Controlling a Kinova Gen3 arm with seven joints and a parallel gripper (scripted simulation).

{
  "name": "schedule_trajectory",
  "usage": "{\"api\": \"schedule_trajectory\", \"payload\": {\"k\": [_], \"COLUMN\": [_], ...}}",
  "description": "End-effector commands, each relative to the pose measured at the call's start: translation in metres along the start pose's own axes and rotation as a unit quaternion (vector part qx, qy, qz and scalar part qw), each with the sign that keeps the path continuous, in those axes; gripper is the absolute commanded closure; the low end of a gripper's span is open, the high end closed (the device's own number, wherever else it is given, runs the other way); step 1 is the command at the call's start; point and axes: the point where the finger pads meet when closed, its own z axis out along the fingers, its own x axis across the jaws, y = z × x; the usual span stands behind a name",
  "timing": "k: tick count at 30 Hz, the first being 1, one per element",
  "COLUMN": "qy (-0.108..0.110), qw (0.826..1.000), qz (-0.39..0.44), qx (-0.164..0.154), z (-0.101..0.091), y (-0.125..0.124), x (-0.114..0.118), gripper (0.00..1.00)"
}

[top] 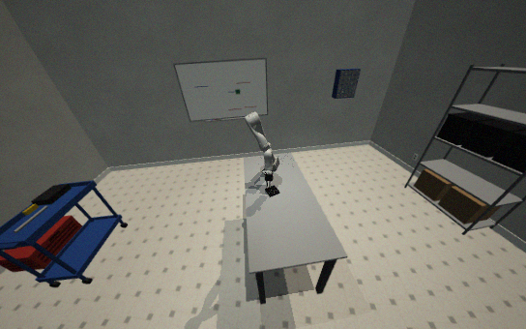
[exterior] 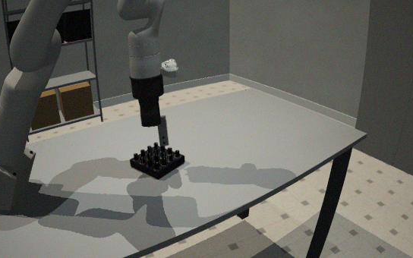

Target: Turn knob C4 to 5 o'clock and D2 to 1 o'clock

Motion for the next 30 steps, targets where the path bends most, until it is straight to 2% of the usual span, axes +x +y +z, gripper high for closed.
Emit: {"api": "schedule_trajectory", "payload": {"k": [1,6,11,13,19,23,30], "qy": [-0.003,-0.003,-0.004,-0.004,-0.004,-0.003,-0.003], "qw": [0.997,0.985,0.965,0.965,0.933,0.922,0.92], "qz": [-0.076,-0.171,-0.261,-0.261,-0.361,-0.387,-0.393], "qx": [-0.019,-0.018,-0.018,-0.018,-0.017,-0.017,-0.017], "z": [-0.003,-0.0041,-0.0045,-0.0045,-0.0042,-0.004,-0.004], "y": [-0.002,-0.001,0.0006,0.0006,0.0029,0.0036,0.0037], "x": [0.0016,0.002,0.0028,0.0028,0.0043,0.0049,0.005], "gripper": [0.54,0.54,0.54,0.54,0.54,0.54,0.54]}}
